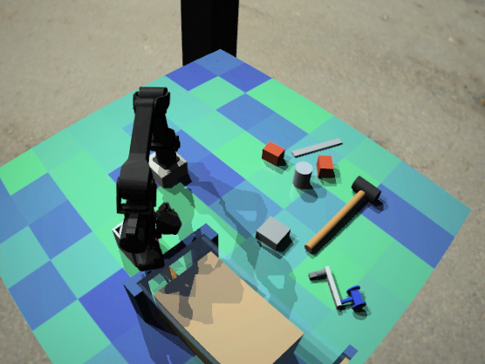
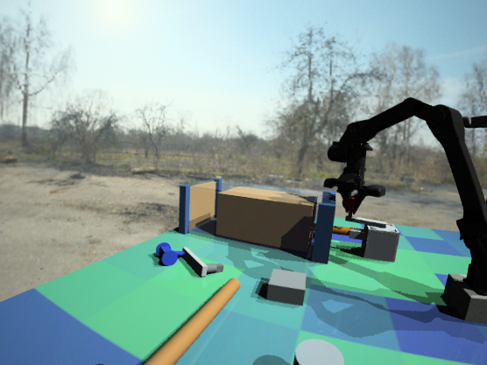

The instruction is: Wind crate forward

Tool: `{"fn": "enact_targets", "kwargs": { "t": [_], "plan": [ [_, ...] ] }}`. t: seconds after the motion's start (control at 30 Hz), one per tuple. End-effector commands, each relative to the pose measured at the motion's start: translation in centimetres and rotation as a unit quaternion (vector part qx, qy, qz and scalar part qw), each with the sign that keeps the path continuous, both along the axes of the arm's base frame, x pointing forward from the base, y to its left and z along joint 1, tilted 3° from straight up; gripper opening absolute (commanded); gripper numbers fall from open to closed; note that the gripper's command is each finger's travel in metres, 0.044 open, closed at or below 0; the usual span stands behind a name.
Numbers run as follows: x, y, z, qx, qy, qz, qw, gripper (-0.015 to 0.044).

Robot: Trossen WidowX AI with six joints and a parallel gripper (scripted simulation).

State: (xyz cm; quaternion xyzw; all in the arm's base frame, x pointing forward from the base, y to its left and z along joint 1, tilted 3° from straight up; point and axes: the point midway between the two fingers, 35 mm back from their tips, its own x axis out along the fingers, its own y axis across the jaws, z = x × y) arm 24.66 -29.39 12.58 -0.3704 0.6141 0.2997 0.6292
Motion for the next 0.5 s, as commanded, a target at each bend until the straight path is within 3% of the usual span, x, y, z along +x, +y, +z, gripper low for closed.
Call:
{"fn": "enact_targets", "kwargs": {
  "t": [0.0,0.47],
  "plan": [
    [0.5,2.0,-0.1,0.018,-0.002,0.010,1.000,0.0000],
    [0.4,3.9,-0.2,0.019,-0.002,0.010,1.000,0.0000]
  ]
}}
